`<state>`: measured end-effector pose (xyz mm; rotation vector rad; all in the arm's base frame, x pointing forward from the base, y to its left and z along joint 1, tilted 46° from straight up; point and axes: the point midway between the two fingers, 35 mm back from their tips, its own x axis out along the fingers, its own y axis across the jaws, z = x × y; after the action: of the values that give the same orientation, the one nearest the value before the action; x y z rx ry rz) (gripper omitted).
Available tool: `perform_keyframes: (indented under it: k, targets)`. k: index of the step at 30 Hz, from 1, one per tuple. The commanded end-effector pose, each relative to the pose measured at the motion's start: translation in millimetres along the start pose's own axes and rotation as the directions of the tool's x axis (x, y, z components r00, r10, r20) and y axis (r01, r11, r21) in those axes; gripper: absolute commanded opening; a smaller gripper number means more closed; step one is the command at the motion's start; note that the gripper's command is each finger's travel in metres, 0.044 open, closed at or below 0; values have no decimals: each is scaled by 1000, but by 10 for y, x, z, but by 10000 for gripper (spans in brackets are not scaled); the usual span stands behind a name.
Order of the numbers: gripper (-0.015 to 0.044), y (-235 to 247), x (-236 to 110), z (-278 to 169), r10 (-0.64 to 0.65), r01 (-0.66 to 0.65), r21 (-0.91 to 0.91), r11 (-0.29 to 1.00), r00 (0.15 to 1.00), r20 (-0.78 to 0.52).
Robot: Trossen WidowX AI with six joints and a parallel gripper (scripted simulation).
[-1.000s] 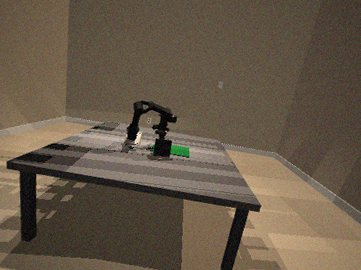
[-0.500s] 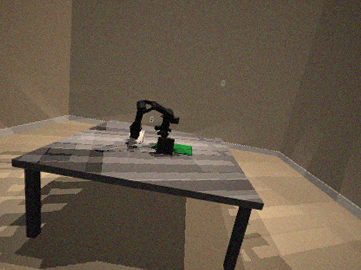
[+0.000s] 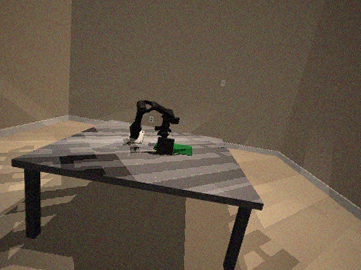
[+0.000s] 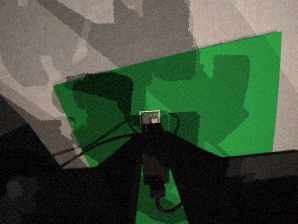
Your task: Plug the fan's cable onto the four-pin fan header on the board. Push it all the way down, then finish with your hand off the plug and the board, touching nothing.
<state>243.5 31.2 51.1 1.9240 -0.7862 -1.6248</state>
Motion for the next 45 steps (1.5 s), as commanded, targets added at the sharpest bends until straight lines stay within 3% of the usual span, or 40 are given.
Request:
perform_keyframes:
  k: [1, 45]
  targets:
    - [0, 0, 2, -13, 2, -2, -3, 1000, 1000, -3]
    - [0, 6, 111, 2, 3, -3, -1, 1000, 1000, -4]
